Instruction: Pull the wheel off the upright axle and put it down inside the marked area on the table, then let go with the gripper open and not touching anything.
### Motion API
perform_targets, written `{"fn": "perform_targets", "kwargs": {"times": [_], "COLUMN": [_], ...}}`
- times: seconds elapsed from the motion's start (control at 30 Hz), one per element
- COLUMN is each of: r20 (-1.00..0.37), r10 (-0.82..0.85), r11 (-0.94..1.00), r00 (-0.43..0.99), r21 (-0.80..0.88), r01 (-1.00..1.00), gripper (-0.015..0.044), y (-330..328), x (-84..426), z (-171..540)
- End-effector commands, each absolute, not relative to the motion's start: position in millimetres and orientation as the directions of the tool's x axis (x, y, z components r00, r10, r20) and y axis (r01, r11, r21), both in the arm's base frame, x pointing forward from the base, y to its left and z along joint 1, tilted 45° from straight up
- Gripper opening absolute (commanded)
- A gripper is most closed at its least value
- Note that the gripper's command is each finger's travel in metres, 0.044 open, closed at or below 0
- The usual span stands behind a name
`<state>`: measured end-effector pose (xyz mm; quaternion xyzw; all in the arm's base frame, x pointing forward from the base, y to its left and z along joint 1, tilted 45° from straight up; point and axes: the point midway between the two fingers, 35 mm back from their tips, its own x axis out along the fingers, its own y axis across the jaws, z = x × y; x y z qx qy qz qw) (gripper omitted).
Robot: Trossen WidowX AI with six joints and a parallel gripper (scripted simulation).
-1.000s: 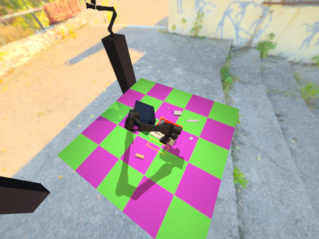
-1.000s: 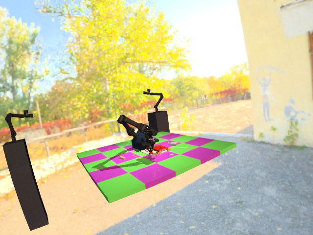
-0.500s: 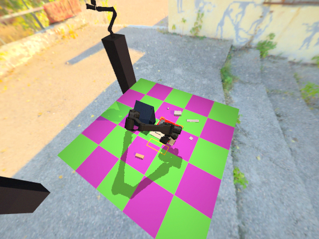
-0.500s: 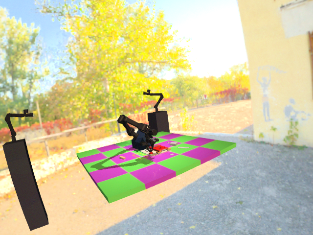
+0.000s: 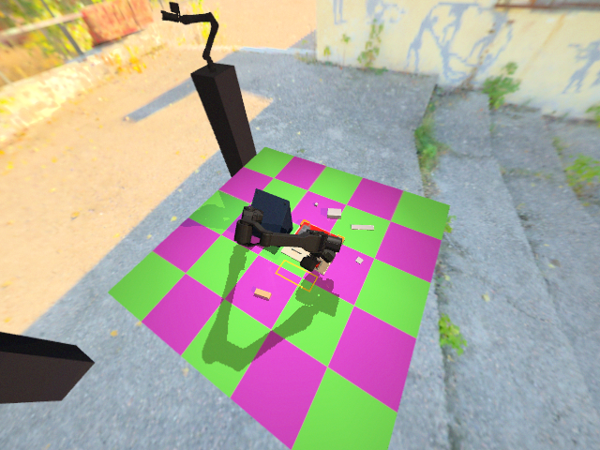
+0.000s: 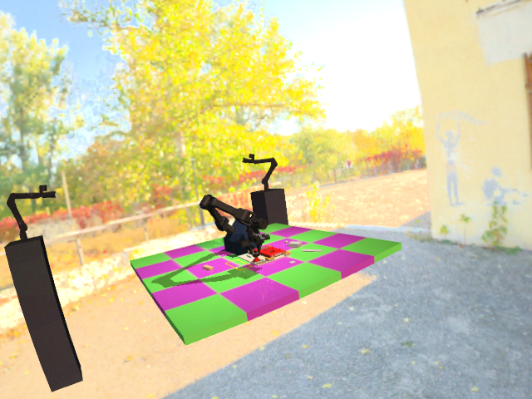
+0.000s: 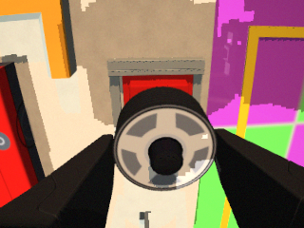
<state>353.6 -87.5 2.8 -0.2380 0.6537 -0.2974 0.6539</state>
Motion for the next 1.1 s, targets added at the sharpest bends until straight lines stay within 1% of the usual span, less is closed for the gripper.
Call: {"fn": "perform_targets", "kwargs": {"times": [0.0, 1.07], "r20": [-0.715, -0.714], "r10": [-0.699, -0.700], "r11": [0.711, 0.711], "r00": [-0.024, -0.022], "r21": [-0.699, -0.699], "r01": [0.081, 0.078], "gripper": [0.0000, 0.0000], "y": [-84.3, -76.8], "x": [354.9, 355.2], "z": [6.2, 13.6]}}
